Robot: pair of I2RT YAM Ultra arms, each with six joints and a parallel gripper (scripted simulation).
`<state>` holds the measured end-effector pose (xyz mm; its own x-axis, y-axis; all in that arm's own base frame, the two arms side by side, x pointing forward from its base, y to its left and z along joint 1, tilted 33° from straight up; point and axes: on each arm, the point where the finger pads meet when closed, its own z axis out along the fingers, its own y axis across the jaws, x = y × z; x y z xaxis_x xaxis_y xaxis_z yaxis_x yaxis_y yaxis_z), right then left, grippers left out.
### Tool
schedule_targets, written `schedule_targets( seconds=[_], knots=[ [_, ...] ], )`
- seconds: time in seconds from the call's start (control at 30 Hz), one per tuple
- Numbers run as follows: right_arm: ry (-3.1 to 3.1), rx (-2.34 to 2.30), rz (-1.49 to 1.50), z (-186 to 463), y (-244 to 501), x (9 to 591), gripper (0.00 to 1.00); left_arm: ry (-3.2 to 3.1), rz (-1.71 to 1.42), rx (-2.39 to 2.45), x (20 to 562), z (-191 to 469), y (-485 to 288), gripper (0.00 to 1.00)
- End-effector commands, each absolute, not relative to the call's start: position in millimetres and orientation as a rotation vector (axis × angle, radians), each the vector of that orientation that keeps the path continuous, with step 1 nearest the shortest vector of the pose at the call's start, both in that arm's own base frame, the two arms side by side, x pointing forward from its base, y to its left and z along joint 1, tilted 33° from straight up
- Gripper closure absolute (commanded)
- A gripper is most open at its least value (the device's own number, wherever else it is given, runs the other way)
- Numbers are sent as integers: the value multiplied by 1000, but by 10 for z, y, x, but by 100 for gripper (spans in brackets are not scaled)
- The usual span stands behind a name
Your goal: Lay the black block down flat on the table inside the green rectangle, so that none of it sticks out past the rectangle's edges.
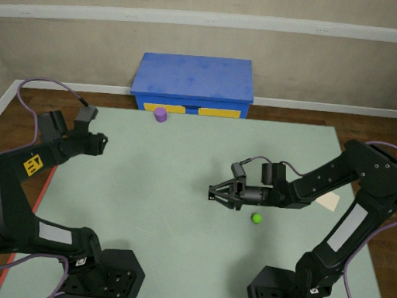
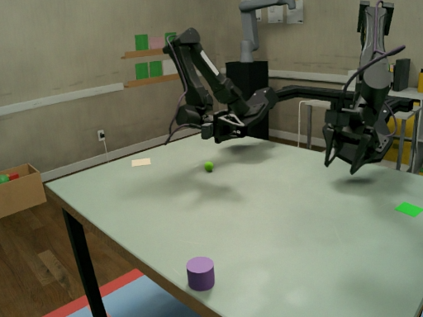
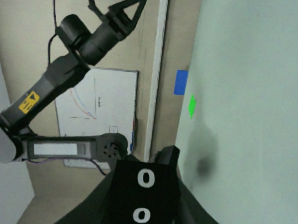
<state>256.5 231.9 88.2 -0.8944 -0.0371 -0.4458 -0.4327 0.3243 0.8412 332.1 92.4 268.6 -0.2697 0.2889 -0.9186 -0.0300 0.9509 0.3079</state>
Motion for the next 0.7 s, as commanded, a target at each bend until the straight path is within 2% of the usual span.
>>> schedule_targets(
  seconds=[0.0, 0.67],
  knots=[
    [2193, -491, 1610, 1068, 2409, 2577, 73, 1748, 229, 352, 3245, 2687, 643, 36],
    [2207, -474, 1611, 1013, 2385, 2564, 73, 1401, -218, 1059, 2818, 1782, -812, 36]
  ],
)
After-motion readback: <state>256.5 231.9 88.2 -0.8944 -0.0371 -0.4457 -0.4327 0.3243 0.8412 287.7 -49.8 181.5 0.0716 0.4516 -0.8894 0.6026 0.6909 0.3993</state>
